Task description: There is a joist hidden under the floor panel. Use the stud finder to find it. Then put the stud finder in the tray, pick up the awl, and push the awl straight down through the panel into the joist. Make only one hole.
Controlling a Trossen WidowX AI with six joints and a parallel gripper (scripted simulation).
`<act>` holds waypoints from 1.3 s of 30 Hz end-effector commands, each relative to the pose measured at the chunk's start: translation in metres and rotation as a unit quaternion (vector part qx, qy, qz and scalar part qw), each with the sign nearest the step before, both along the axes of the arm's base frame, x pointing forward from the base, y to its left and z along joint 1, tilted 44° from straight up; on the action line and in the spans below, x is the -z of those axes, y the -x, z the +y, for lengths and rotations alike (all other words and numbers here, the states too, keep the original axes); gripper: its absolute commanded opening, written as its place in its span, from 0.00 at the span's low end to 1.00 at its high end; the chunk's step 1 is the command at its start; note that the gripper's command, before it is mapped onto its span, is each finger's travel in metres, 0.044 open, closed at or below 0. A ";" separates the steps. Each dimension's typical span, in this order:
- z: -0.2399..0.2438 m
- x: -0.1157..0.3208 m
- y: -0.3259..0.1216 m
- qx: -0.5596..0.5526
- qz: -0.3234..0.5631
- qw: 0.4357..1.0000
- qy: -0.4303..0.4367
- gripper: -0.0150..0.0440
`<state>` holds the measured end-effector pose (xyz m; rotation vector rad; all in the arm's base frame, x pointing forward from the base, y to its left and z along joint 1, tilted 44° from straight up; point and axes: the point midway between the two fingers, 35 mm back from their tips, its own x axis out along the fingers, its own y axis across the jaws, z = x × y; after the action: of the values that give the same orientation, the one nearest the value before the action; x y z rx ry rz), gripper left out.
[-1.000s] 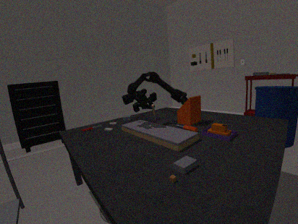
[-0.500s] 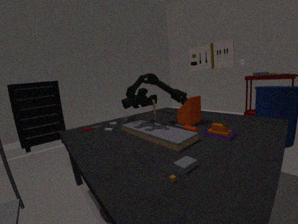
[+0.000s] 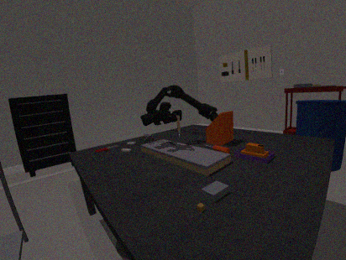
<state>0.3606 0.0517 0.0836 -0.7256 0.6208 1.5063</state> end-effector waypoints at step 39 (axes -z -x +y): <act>-0.031 0.032 -0.006 -0.002 -0.005 1.000 -0.004 0.25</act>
<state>0.3648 0.0242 0.0536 -0.7191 0.6102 1.5088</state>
